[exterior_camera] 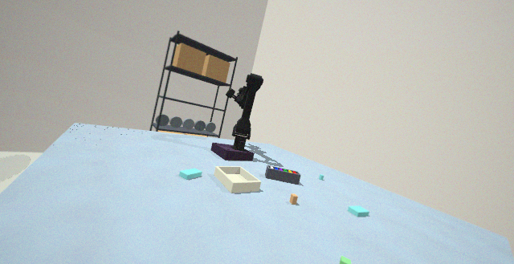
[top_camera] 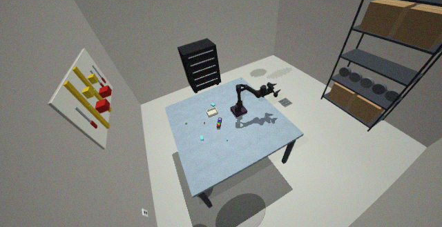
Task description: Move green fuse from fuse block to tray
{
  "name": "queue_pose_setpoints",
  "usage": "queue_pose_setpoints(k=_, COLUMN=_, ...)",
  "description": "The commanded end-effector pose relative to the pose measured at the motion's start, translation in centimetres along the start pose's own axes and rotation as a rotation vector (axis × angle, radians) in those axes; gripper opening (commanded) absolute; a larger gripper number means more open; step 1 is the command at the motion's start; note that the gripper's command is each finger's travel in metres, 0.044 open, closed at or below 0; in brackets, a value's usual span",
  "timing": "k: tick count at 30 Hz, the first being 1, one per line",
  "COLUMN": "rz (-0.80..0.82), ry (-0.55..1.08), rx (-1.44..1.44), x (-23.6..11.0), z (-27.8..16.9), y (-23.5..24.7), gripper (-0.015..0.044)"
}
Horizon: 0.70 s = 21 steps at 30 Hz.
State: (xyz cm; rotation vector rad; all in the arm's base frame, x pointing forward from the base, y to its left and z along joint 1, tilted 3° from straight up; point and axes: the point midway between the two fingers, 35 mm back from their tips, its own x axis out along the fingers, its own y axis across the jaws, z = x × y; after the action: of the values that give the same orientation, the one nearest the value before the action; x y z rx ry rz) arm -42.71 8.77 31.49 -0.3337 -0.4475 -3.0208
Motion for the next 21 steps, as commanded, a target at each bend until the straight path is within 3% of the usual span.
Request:
queue_pose_setpoints(k=1, rz=-0.008, ry=0.002, rx=0.001, x=0.0, z=0.0, y=-0.3, gripper=0.0374)
queue_pose_setpoints(k=6, rz=-0.214, ry=0.043, rx=0.034, x=-2.1, z=0.4, y=-7.7, gripper=0.0243)
queue_pose_setpoints(k=12, rz=-0.485, ry=0.076, rx=0.117, x=-6.8, z=1.0, y=-16.6, gripper=0.0085)
queue_pose_setpoints(k=21, rz=-0.838, ry=0.071, rx=0.269, x=-16.1, z=1.6, y=-25.6, gripper=0.0071)
